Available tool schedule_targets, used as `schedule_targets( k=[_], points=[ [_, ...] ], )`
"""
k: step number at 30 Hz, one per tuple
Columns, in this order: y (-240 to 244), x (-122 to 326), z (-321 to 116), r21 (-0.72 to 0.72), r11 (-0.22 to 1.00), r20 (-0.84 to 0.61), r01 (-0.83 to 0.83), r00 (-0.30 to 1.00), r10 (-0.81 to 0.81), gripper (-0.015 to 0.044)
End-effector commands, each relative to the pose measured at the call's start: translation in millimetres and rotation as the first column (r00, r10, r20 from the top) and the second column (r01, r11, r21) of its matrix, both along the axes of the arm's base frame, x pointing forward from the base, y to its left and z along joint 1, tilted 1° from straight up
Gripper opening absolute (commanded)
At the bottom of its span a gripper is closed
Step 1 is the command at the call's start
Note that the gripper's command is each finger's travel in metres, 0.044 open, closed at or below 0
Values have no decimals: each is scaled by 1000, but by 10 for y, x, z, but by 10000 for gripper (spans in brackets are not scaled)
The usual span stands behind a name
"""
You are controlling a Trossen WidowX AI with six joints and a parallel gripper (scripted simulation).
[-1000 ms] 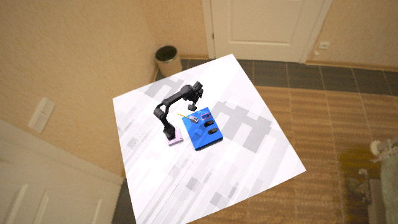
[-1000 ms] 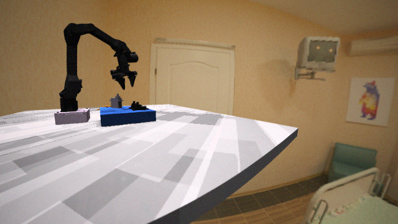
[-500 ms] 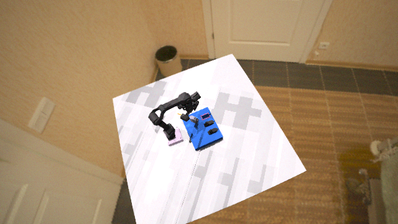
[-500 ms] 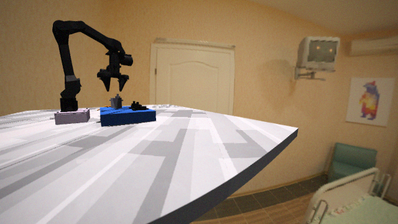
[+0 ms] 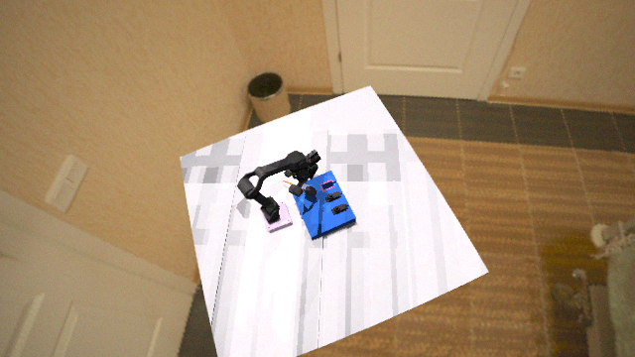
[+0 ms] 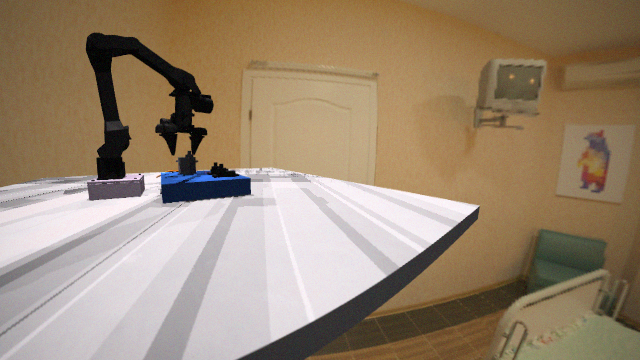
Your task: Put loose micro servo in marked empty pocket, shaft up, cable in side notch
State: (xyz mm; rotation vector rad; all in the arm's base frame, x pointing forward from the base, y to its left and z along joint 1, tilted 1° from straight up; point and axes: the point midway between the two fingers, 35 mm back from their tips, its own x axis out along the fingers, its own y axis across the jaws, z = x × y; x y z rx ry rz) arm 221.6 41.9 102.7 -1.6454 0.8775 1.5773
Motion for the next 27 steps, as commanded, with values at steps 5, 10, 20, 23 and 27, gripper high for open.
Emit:
schedule_targets(
  k=[5, 10, 20, 23, 27],
  points=[
    [4, 3, -134, 3, 1000, -1, -6, 1000, 6, 440],
    [3, 3, -174, 3, 1000, -1, -6, 1000, 6, 414],
    [3, 3, -174, 3, 1000, -1, -6, 1000, 6, 151],
    [3, 3, -174, 3, 1000, -1, -6, 1000, 6, 92],
    [3, 3, -174, 3, 1000, -1, -6, 1000, 6, 65]
  ],
)
